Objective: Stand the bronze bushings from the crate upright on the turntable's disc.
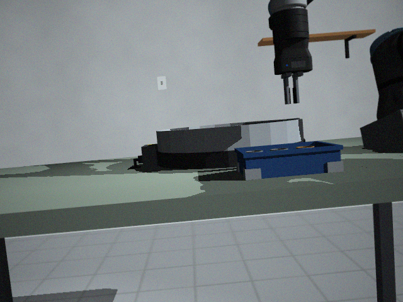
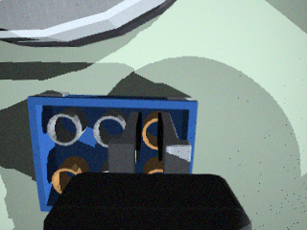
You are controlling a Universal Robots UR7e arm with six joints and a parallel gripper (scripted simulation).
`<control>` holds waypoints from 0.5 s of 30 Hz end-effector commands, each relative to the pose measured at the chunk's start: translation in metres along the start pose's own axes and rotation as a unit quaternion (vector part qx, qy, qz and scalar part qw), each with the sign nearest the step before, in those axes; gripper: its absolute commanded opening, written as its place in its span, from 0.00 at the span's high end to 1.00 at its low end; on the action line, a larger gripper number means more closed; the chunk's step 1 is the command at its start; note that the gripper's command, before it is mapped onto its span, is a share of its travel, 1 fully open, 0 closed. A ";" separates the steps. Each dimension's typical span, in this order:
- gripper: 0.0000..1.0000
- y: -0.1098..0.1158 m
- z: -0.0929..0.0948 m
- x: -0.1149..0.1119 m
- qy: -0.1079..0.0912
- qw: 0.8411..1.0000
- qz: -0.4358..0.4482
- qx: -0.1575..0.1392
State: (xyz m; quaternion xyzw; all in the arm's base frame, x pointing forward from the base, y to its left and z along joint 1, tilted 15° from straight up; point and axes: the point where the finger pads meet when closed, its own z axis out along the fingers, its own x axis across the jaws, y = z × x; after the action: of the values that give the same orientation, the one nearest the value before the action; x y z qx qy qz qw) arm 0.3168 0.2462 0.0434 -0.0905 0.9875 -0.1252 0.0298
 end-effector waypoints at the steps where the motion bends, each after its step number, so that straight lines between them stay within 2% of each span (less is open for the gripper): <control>1: 0.64 0.024 0.007 -0.004 -0.001 1.000 0.001 0.001; 6: 0.64 0.035 0.010 -0.004 -0.001 1.000 0.001 0.002; 15: 0.64 0.036 0.010 -0.004 -0.001 1.000 0.001 0.002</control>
State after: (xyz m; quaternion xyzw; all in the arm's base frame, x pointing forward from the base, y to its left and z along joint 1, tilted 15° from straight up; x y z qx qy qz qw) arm 0.3150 0.2784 0.0241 -0.0896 0.9874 -0.1270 0.0300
